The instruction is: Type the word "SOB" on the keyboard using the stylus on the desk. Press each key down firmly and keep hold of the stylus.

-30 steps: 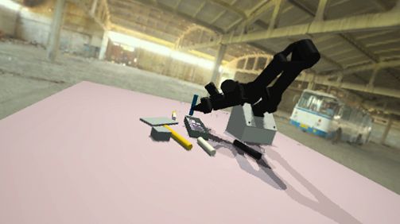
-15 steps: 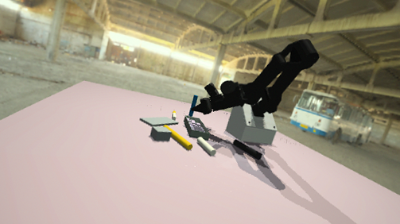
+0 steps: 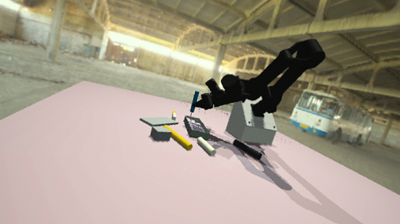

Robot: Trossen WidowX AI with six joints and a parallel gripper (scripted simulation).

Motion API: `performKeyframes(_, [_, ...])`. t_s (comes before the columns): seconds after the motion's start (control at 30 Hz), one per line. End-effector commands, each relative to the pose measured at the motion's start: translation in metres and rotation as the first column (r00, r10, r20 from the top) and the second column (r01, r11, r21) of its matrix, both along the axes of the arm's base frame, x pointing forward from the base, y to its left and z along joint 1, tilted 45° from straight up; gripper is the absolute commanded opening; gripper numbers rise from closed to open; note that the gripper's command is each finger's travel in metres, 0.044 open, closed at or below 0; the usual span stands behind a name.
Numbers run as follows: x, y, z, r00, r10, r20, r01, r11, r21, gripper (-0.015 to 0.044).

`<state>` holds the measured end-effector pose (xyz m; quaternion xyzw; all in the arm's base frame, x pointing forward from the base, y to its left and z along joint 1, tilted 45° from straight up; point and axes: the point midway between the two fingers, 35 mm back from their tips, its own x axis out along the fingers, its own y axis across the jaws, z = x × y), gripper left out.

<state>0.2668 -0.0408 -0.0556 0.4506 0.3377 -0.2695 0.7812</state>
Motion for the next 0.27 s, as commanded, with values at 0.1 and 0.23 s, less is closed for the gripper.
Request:
performKeyframes(0.1, [-0.0002, -0.0124, 0.0144, 1.0, 0.0, 0.013, 0.0, 1.0, -0.002, 0.0081])
performKeyframes(0.23, [-0.0002, -0.0124, 0.0144, 1.0, 0.0, 0.013, 0.0, 1.0, -0.002, 0.0081])
